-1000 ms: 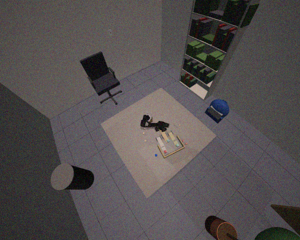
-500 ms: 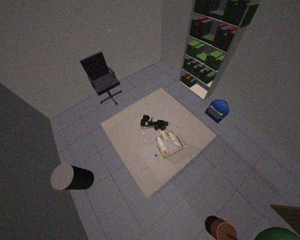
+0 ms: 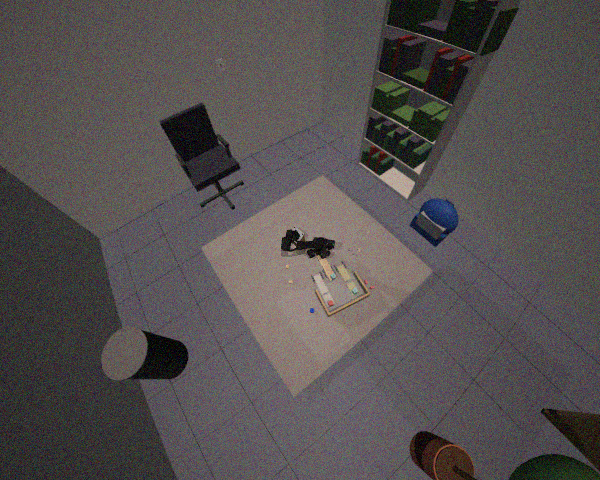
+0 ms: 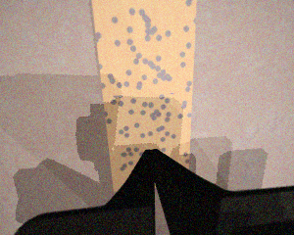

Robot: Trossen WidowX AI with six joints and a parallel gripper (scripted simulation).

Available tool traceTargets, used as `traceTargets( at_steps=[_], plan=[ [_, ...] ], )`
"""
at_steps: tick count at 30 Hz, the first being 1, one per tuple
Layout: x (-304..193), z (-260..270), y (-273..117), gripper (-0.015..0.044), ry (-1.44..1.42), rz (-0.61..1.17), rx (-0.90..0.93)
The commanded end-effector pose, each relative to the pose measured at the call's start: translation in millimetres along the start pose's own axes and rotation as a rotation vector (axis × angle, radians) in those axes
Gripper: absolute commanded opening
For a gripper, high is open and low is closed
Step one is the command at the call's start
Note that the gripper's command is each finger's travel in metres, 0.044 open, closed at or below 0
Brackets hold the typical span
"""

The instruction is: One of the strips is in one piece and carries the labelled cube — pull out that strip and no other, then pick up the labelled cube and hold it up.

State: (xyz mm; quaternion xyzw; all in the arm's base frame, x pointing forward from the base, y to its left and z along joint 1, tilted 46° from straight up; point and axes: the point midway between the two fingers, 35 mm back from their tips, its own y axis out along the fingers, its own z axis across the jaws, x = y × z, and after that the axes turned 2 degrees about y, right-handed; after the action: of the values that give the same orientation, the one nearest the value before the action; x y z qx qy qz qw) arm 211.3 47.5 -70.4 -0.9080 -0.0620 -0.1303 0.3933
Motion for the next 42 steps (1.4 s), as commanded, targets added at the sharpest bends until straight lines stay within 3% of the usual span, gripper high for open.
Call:
traceTargets(
  at_steps=[1, 5, 10, 14, 31, 42],
  plan=[
    [-11.7, -3.8, 3.2, 0.0, -0.006, 0.023, -0.006],
    [-11.9, -3.8, 3.2, 0.0, -0.006, 0.023, -0.006],
    [-2.8, 0.7, -38.9, 0.0, -0.005, 0.023, -0.004],
    [-2.8, 0.6, -41.3, 0.0, -0.005, 0.024, -0.004],
    [63.5, 4.0, -43.0, 0.044, -0.109, 0.022, -0.004],
    [103.7, 5.9, -46.3, 0.044, -0.108, 0.021, -0.004]
  ],
)
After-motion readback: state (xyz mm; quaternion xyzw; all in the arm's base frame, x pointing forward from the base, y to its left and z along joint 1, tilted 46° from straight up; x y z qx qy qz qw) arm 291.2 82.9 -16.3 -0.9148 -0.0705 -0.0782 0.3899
